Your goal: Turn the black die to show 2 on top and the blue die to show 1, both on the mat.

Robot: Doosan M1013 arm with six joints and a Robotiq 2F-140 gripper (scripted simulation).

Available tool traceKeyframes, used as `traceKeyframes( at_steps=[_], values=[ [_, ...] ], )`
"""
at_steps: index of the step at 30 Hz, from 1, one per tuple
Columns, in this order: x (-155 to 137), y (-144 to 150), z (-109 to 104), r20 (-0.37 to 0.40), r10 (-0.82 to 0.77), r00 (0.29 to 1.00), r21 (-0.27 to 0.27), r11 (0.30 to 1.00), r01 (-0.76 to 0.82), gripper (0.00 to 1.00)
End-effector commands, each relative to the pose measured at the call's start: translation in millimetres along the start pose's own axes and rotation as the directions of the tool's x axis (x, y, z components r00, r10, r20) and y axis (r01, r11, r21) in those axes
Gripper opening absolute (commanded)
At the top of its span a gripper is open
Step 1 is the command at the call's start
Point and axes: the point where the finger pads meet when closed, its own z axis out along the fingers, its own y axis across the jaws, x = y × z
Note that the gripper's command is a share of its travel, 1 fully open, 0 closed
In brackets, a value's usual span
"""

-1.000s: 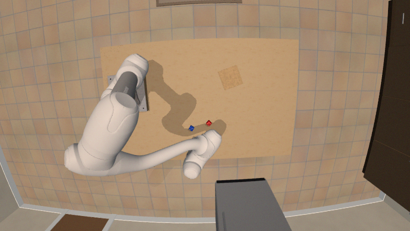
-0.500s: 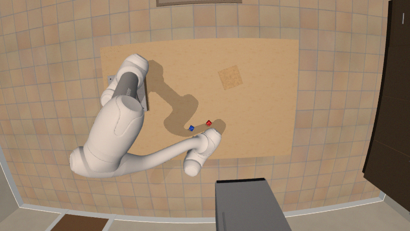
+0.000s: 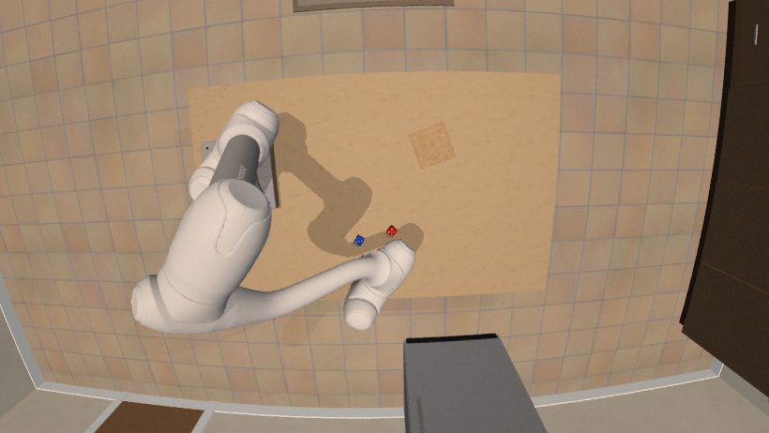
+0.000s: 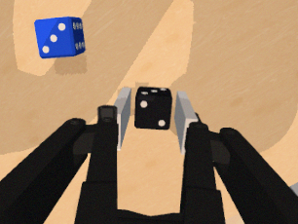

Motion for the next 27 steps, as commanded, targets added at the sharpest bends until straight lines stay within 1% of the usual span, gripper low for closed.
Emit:
traceKeyframes(
  at_steps=[1,23,24,27],
  values=[
    [0.0,0.0,-0.1,0.000,0.000,1.000,0.000,1.000,0.000,0.35],
    [0.0,0.0,-0.1,0.000,0.000,1.000,0.000,1.000,0.000,0.35],
    [0.0,0.0,-0.1,0.000,0.000,1.000,0.000,1.000,0.000,0.24],
    [0.0,0.0,-0.1,0.000,0.000,1.000,0.000,1.000,0.000,0.24]
  ],
)
